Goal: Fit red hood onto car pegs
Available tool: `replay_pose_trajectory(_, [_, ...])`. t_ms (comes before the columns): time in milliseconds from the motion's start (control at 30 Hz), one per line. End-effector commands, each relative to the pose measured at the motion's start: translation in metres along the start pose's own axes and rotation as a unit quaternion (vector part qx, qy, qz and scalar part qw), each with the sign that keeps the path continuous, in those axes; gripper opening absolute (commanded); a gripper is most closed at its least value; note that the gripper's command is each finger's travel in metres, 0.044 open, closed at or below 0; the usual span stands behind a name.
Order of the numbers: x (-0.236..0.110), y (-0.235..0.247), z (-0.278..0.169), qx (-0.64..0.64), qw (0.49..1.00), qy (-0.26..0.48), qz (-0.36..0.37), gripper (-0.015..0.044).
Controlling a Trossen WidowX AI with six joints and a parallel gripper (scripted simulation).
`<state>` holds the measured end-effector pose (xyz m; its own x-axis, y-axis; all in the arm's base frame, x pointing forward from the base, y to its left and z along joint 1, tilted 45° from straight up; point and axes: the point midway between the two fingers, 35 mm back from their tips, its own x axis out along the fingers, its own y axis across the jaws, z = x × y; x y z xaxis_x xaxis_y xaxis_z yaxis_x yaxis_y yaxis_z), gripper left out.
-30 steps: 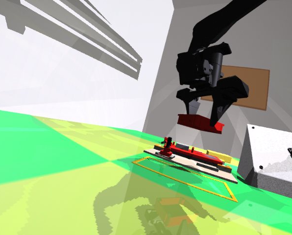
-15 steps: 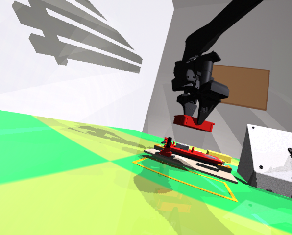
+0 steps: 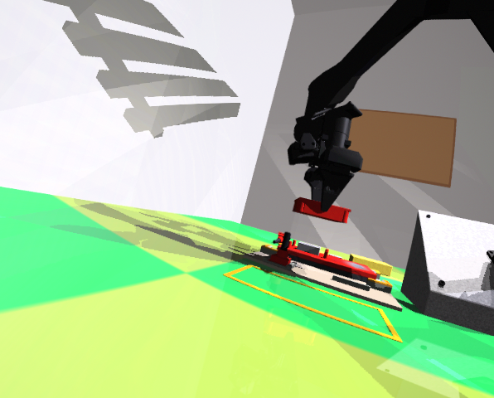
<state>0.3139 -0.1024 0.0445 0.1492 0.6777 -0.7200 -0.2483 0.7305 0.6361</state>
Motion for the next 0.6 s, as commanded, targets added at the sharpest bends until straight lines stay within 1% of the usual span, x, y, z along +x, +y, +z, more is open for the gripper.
replay_pose_trajectory(0, [0.0,-0.014,-0.001,0.029,1.0,-0.001,-0.002,0.0])
replay_pose_trajectory(567, [0.006,-0.067,-0.013,0.157,0.988,-0.002,0.002,0.0])
